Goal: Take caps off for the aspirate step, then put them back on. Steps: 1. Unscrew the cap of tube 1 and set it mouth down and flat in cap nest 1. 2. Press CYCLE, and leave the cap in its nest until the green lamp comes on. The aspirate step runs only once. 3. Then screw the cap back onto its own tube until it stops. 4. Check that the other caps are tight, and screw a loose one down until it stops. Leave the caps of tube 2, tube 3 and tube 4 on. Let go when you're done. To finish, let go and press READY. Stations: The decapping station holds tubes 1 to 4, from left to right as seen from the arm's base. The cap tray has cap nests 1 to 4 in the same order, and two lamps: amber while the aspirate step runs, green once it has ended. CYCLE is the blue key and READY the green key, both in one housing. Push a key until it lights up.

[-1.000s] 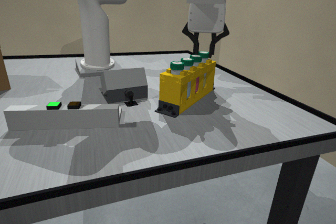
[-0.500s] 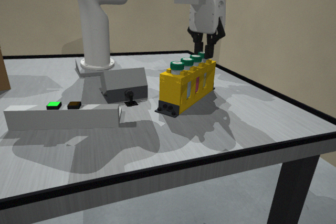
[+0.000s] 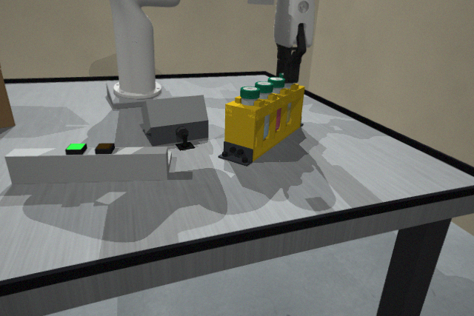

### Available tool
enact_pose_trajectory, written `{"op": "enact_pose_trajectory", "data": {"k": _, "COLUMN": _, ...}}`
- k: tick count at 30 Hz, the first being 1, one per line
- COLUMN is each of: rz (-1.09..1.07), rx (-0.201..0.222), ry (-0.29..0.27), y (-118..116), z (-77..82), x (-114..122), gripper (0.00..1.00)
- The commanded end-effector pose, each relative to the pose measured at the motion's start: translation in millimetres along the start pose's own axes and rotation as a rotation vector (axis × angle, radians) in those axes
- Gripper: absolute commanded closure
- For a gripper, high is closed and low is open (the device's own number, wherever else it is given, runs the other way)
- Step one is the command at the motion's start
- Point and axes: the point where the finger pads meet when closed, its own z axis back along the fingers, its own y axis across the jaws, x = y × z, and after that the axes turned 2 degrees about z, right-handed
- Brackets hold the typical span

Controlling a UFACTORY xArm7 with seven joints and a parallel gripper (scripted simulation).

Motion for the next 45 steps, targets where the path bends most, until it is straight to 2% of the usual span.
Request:
{"op": "enact_pose_trajectory", "data": {"k": 1, "rz": -0.01, "rx": -0.004, "ry": 0.007, "y": -0.8, "z": 1.0, "x": 0.9, "gripper": 0.54}}
{"op": "enact_pose_trajectory", "data": {"k": 11, "rz": -0.01, "rx": -0.004, "ry": 0.007, "y": -0.8, "z": 0.9, "x": 0.9, "gripper": 0.54}}
{"op": "enact_pose_trajectory", "data": {"k": 15, "rz": 0.298, "rx": -0.003, "ry": 0.007, "y": -0.8, "z": 1.4, "x": 0.9, "gripper": 0.54}}
{"op": "enact_pose_trajectory", "data": {"k": 17, "rz": 0.298, "rx": -0.003, "ry": 0.007, "y": -0.8, "z": 1.4, "x": 0.9, "gripper": 0.54}}
{"op": "enact_pose_trajectory", "data": {"k": 19, "rz": 0.46, "rx": -0.003, "ry": 0.009, "y": -0.8, "z": 1.5, "x": 1.0, "gripper": 0.54}}
{"op": "enact_pose_trajectory", "data": {"k": 32, "rz": 1.046, "rx": -0.001, "ry": 0.011, "y": -0.8, "z": 1.5, "x": 1.0, "gripper": 0.54}}
{"op": "enact_pose_trajectory", "data": {"k": 34, "rz": 1.046, "rx": -0.001, "ry": 0.011, "y": -0.8, "z": 1.5, "x": 1.0, "gripper": 0.54}}
{"op": "enact_pose_trajectory", "data": {"k": 36, "rz": 1.218, "rx": 0.0, "ry": 0.011, "y": -0.8, "z": 1.5, "x": 1.0, "gripper": 0.54}}
{"op": "enact_pose_trajectory", "data": {"k": 45, "rz": 1.561, "rx": 0.002, "ry": 0.009, "y": -0.8, "z": 1.5, "x": 1.0, "gripper": 0.54}}
